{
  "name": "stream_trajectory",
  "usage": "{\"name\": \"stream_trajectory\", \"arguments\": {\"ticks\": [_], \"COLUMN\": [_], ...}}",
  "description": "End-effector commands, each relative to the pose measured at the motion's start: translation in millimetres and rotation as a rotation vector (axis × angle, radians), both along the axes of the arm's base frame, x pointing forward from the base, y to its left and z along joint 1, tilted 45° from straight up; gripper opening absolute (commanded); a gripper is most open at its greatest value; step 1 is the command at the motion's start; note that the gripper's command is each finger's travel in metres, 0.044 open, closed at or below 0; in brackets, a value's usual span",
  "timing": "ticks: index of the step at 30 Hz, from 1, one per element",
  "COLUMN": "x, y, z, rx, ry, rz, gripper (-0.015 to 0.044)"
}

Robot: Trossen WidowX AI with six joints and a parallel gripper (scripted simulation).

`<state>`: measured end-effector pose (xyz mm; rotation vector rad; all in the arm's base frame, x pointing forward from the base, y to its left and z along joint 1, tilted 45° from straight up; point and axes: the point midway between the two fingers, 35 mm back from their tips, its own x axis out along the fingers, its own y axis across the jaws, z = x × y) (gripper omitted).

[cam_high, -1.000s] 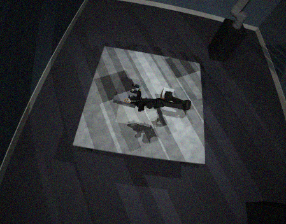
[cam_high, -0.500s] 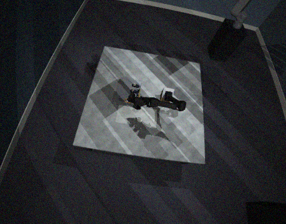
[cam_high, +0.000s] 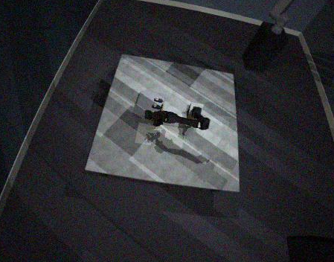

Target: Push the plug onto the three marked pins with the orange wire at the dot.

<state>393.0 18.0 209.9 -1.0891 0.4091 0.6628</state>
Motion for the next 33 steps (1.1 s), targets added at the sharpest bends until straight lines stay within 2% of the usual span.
{"name": "stream_trajectory", "arguments": {"ticks": [1,18,33], "x": [5,11,11], "y": [1,6,9], "z": [-15,-70,-109], "rx": [-0.068,-0.230,-0.203], "ry": [0.044,0.115,-0.011], "rz": [0.120,0.670,1.126], "gripper": [0.0115,0.0115,0.0115]}}
